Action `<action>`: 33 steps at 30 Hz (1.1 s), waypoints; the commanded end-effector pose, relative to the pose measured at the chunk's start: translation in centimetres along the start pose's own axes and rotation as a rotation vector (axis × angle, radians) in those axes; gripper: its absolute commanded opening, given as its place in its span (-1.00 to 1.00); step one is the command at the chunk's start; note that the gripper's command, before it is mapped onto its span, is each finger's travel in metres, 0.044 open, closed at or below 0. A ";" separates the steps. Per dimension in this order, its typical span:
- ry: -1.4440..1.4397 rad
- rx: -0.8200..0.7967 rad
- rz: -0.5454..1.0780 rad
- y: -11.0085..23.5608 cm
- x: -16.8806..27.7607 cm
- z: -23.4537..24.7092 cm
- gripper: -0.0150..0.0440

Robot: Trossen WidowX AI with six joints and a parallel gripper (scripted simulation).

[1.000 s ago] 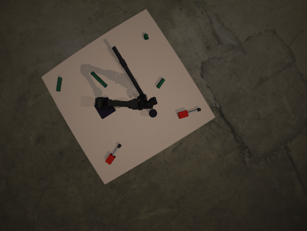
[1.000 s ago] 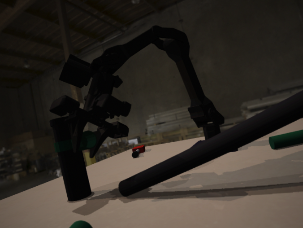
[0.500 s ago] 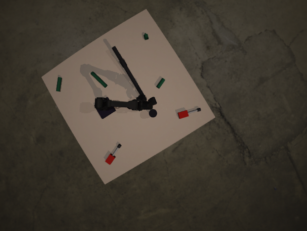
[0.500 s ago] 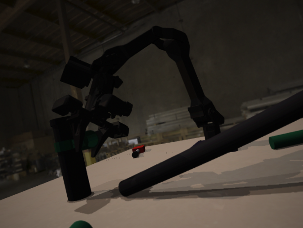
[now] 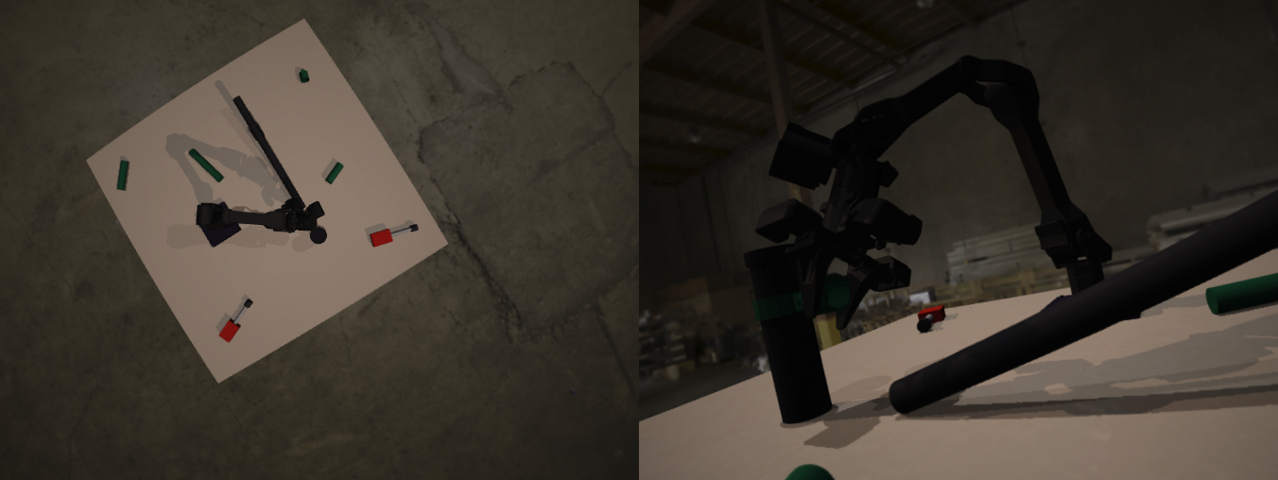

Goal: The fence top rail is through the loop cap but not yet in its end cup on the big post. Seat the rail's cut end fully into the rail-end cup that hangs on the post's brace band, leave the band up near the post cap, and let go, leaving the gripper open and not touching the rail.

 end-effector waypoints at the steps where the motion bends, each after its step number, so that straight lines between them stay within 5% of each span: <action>1: 0.027 0.002 -0.014 0.1 0.0 0.3 -0.49; 33: 0.056 0.005 -0.030 0.2 0.0 0.6 -0.49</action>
Point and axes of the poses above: the point midway between the two fingers, 35 mm back from their tips, its own y axis back along the fingers, its own z axis across the jaws, x = y × z, the point moved 2 cm from there along y, back along the fingers, and after that the axes turned 13 degrees about y, right-handed, at the moved point
